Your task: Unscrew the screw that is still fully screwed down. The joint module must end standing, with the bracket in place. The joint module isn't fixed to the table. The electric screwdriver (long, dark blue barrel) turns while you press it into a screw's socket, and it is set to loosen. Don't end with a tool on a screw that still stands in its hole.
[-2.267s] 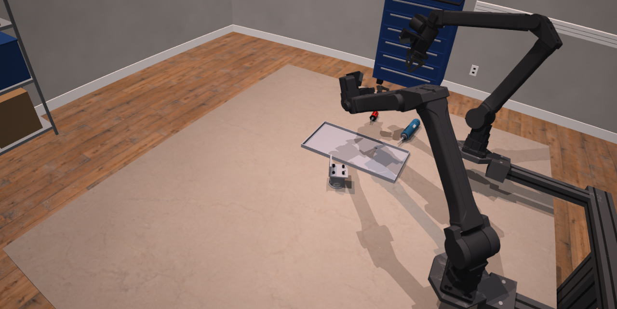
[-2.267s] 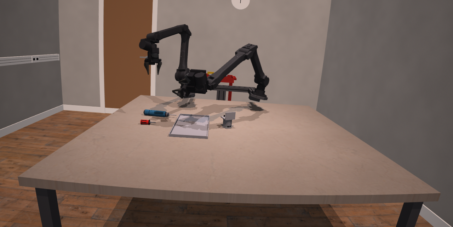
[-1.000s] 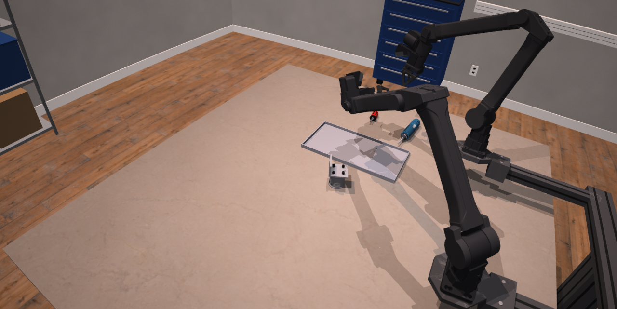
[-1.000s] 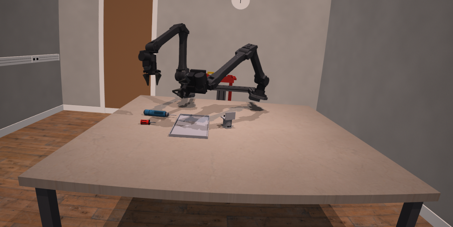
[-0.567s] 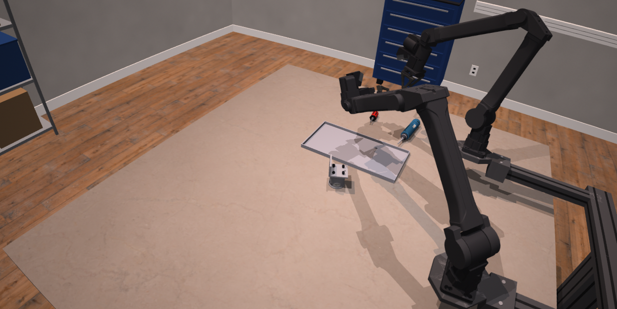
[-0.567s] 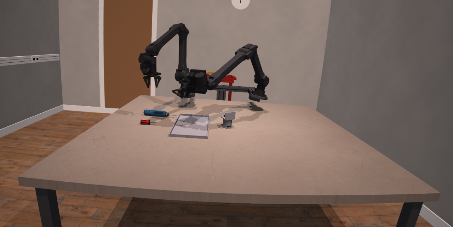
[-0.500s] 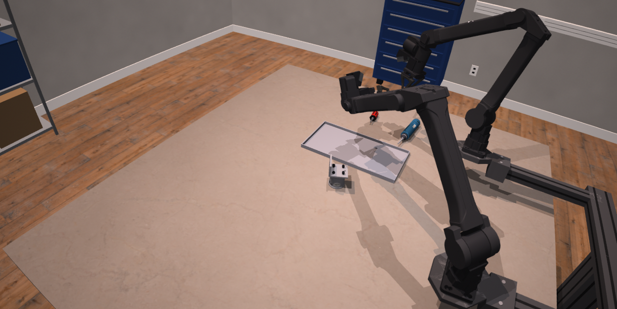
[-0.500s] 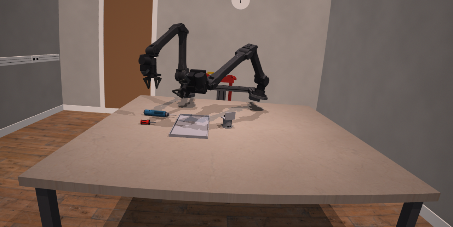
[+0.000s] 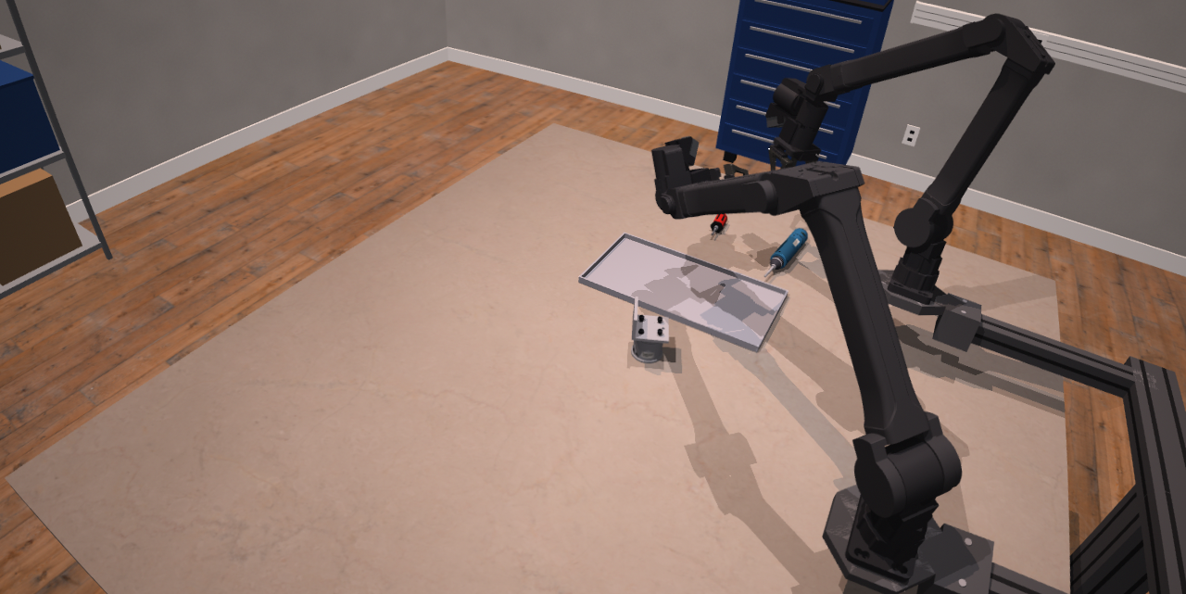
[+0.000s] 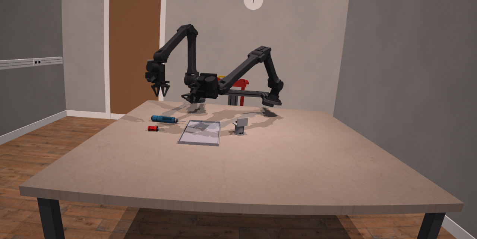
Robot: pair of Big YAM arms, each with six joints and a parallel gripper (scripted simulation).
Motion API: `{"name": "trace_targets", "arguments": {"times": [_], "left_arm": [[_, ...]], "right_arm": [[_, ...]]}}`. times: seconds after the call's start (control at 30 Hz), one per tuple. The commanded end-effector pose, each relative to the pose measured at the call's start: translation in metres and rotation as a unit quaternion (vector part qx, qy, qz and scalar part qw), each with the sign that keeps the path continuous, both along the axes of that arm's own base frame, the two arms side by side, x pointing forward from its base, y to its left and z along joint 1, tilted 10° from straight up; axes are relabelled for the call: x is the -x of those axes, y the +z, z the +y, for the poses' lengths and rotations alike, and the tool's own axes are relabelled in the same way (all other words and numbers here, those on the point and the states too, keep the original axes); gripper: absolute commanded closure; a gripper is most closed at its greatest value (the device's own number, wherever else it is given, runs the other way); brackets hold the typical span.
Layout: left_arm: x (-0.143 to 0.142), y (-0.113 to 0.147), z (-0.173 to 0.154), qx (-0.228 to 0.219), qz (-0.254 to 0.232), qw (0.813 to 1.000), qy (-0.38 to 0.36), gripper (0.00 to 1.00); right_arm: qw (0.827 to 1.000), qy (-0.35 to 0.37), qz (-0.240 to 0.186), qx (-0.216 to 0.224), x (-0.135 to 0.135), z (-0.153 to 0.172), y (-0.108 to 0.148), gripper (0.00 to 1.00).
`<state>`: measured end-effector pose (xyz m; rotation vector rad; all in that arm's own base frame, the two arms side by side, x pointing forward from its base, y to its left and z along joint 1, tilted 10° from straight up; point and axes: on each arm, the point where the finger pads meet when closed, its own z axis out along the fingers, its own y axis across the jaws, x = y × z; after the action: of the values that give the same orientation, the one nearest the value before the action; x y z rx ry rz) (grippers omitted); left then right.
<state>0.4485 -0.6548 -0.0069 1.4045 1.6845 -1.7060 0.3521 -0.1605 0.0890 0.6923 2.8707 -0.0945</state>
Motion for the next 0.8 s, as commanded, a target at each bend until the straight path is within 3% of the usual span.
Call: {"name": "trace_targets", "arguments": {"times": [0.0,0.13,0.2,0.3,0.33,0.57,0.7,0.77], "left_arm": [[-0.007,0.021,-0.008,0.016,-0.016,1.0,-0.001,0.0],[-0.007,0.021,-0.008,0.016,-0.016,1.0,-0.001,0.0],[-0.007,0.021,-0.008,0.016,-0.016,1.0,-0.001,0.0],[-0.007,0.021,-0.008,0.016,-0.016,1.0,-0.001,0.0],[-0.007,0.021,-0.008,0.016,-0.016,1.0,-0.001,0.0],[-0.007,0.021,-0.008,0.016,-0.016,1.0,-0.001,0.0],[-0.007,0.021,-0.008,0.016,-0.016,1.0,-0.001,0.0],[-0.007,0.021,-0.008,0.016,-0.016,1.0,-0.001,0.0]], "right_arm": [[0.998,-0.057,-0.005,-0.004,-0.002,-0.005,-0.008,0.35],[0.995,-0.101,-0.013,-0.005,0.001,-0.01,-0.01,0.35],[0.995,-0.096,-0.036,0.003,-0.014,-0.012,0.008,0.35],[0.995,-0.094,-0.037,0.003,-0.016,-0.012,0.01,0.35],[0.994,-0.106,-0.005,-0.008,0.0,-0.006,-0.018,0.35],[0.984,-0.18,-0.002,-0.013,0.009,-0.01,-0.035,0.35],[0.975,-0.222,-0.01,-0.013,0.013,-0.014,-0.038,0.35],[0.976,-0.217,-0.033,-0.009,-0.003,-0.017,-0.021,0.35]]}}
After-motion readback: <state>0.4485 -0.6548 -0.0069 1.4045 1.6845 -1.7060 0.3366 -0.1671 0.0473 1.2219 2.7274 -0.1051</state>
